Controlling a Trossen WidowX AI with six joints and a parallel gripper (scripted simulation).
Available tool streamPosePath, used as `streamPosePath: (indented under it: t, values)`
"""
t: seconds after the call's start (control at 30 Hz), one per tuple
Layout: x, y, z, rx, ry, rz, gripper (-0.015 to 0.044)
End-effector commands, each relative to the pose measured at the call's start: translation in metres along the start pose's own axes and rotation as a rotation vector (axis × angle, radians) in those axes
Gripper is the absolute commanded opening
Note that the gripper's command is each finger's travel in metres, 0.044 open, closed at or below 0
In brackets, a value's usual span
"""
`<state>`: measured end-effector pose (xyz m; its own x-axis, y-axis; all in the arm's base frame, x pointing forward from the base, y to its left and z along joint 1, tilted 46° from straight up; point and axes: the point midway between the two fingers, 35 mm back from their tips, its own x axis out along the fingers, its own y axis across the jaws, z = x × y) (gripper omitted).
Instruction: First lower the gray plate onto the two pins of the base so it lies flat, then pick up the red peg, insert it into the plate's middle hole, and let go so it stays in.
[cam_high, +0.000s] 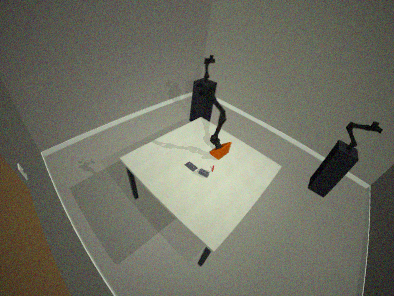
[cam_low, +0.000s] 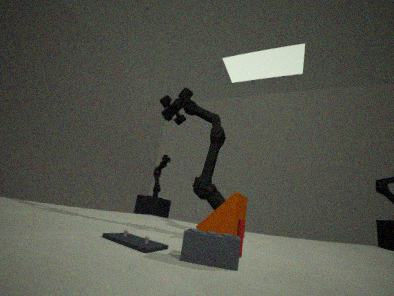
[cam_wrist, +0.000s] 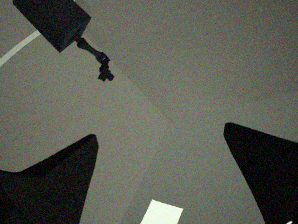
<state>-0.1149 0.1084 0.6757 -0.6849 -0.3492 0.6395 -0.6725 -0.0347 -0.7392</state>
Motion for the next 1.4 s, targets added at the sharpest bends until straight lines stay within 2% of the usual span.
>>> streamPosePath:
  t: [0.0,0.2,0.4,0.63,0.8,1.07,1.37]
  values:
    - [0.021,-0.001,0.051,0.14,-0.141,-0.007,0.044]
    - [0.036,-0.007,0.131,0.331,-0.342,0.019,0.044]
    - [0.033,-0.018,0.212,0.508,-0.542,0.073,0.044]
    - [0.009,-0.037,0.291,0.588,-0.782,0.111,0.044]
    - [-0.016,-0.046,0.341,0.702,-0.91,0.215,0.044]
    - [-0.092,-0.063,0.434,0.907,-1.126,0.495,0.044]
    - [-0.214,-0.077,0.499,1.013,-1.321,0.882,0.044]
